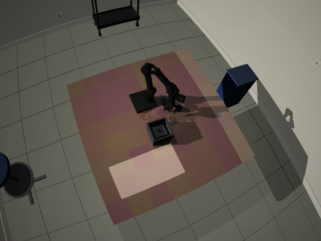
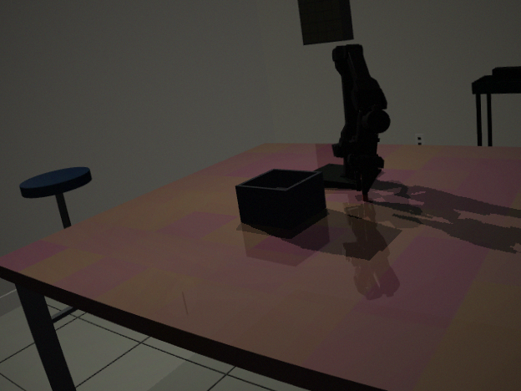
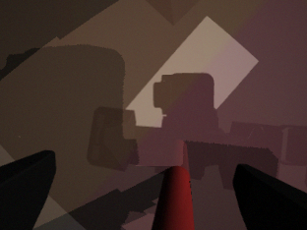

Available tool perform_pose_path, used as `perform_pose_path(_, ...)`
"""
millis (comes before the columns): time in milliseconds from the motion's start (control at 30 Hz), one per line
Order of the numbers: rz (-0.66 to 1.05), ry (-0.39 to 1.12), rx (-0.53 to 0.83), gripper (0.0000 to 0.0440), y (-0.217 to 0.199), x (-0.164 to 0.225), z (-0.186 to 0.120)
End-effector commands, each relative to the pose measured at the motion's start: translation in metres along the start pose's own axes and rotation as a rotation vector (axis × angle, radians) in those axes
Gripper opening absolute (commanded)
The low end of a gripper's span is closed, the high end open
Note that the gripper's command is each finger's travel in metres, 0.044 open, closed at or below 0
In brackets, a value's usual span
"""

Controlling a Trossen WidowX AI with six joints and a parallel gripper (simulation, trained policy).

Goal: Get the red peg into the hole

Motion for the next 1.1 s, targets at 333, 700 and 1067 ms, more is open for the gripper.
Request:
perform_pose_path(333, -0.026, 0.086, 0.058, 0.0034, -0.005, 0.002, 0.009)
perform_pose_path(700, -0.088, -0.007, 0.004, 0.0, 0.008, -0.021, -0.011)
perform_pose_path(1067, -0.141, -0.115, -0.028, 0.0, 0.024, -0.053, -0.042)
Point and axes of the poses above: the point midway between the two fingers, 35 mm back from their tips, its own z axis out along the fingers, its own y axis across the jaws, x = y × z, the point moved 4 cm from there along -z, back along the fingers, and after that the axes turned 5 degrees about z, right-handed, at the moved point
